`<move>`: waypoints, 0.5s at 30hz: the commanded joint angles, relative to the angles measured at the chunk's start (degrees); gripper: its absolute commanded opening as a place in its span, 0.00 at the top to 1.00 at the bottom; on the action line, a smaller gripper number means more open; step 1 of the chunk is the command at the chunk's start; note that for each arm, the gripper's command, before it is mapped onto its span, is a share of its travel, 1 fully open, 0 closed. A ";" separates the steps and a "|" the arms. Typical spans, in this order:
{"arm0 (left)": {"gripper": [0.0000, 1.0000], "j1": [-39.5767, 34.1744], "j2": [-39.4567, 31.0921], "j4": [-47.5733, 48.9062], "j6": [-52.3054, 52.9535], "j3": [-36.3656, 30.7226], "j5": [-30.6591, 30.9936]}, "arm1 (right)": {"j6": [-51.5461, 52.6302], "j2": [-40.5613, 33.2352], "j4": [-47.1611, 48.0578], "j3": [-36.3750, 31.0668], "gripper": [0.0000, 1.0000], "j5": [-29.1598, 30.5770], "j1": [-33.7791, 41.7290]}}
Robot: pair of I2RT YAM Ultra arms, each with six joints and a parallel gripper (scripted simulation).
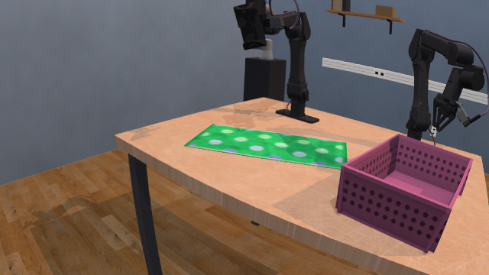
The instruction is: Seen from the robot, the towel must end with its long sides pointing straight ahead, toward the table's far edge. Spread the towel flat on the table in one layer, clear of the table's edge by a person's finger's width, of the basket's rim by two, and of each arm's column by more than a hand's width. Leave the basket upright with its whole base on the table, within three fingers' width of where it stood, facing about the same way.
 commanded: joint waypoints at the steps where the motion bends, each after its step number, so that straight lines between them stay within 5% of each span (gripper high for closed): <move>1: 0.00 0.00 -0.53 0.05 0.15 0.60 0.21 | 0.41 -0.55 -0.62 0.52 0.00 0.00 0.01; 6: 0.00 0.90 -0.87 8.11 6.80 6.75 -5.02 | 18.18 -11.19 -2.98 -7.56 0.00 5.40 -0.43; 15: 0.00 -0.39 -6.76 24.81 15.99 0.96 -9.83 | 31.65 -17.72 -5.07 -11.83 0.00 12.57 0.45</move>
